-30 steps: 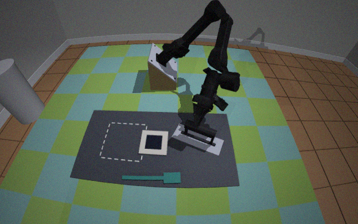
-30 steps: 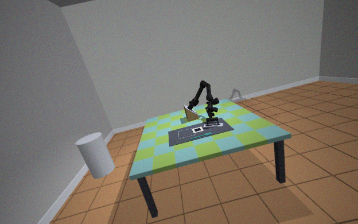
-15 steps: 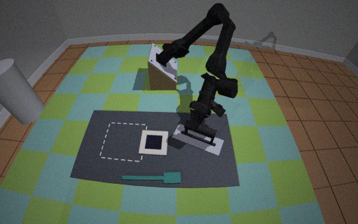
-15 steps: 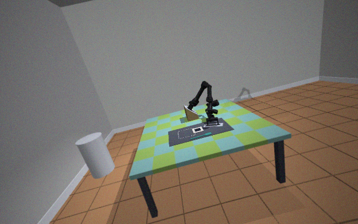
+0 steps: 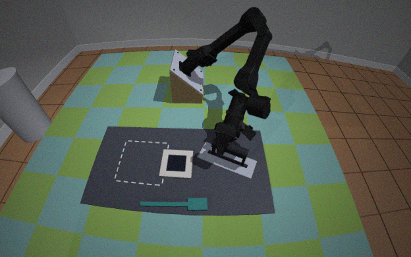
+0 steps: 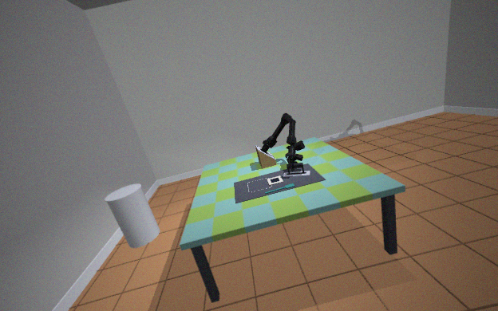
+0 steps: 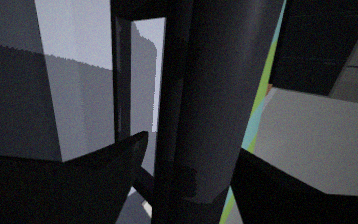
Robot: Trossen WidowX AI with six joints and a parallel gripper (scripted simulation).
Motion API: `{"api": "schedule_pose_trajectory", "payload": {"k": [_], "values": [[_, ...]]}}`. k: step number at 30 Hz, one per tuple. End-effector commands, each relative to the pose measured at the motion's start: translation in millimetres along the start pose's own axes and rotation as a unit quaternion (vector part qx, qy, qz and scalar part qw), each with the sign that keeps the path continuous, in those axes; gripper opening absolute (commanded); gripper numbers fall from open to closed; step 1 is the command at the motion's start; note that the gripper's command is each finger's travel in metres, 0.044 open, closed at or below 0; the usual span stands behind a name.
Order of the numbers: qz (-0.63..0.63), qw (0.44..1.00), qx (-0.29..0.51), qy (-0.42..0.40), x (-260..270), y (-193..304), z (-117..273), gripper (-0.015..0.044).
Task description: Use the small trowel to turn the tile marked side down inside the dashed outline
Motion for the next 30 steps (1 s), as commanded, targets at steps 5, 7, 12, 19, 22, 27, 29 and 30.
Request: {"api": "schedule_pose_trajectory", "payload": {"k": [5, 7, 12, 19, 22, 27, 29, 30], "values": [[0.002, 1.000, -0.005, 0.000, -1, -4, -1, 0.0129], [0.002, 1.000, -0.005, 0.000, -1, -4, -1, 0.0116], [0.002, 1.000, -0.005, 0.000, -1, -4, -1, 0.0083], [0.002, 1.000, -0.005, 0.000, -1, -4, -1, 0.0036], [0.002, 1.000, -0.005, 0.000, -1, -4, -1, 0.0016], [0.002, 1.000, -0.004, 0.000, -6, -5, 3, 0.0000], [0.002, 1.000, -0.004, 0.000, -13, -6, 8, 0.0000], [0.002, 1.000, -0.003, 0.000, -17, -7, 11, 0.0000]]}}
Point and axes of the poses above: the point midway between the two fingers, 35 mm back from their tips, its own z axis back along the fingers, its own x axis across the jaws, y = z × x, the point moved 1 cm from there along z, back along the fingers, and after that the axes turned 10 degrees about -z, right-handed, at the moved point
